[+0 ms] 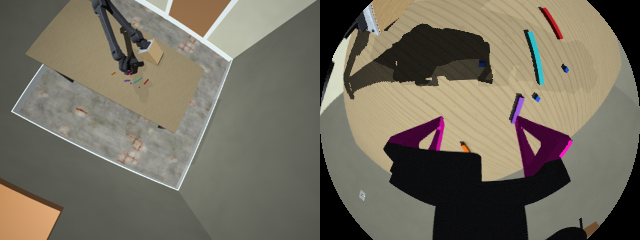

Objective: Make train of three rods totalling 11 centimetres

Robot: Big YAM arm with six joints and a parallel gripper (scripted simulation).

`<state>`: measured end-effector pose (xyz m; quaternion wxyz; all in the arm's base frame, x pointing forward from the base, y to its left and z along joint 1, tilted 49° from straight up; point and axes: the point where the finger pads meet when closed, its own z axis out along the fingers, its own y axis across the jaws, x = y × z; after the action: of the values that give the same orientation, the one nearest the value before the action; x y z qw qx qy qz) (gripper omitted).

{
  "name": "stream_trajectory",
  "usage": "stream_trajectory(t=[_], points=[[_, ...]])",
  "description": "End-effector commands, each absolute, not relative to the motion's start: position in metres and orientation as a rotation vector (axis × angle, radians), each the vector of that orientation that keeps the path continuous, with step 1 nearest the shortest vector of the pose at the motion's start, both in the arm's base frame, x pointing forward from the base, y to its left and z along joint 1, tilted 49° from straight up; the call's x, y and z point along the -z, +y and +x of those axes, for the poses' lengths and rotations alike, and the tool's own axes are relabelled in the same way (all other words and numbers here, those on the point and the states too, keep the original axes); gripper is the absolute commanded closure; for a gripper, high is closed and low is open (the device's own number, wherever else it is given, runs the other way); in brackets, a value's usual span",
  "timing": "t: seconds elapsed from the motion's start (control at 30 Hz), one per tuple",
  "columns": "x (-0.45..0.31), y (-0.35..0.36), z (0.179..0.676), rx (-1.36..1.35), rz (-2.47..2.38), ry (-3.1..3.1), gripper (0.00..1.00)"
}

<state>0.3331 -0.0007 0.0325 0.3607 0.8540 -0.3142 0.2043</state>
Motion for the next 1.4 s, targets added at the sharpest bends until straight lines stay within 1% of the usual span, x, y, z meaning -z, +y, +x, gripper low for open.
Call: stream_trajectory(t=[0.0,1.07,1.37], points=[[-0.033,0.002,0.336,-0.518,2.204,-0.789,0.00],[-0.033,0.002,0.337,-0.522,2.202,-0.798,0.00],[-0.038,0.002,0.350,-0.631,2.131,-1.050,0.00]])
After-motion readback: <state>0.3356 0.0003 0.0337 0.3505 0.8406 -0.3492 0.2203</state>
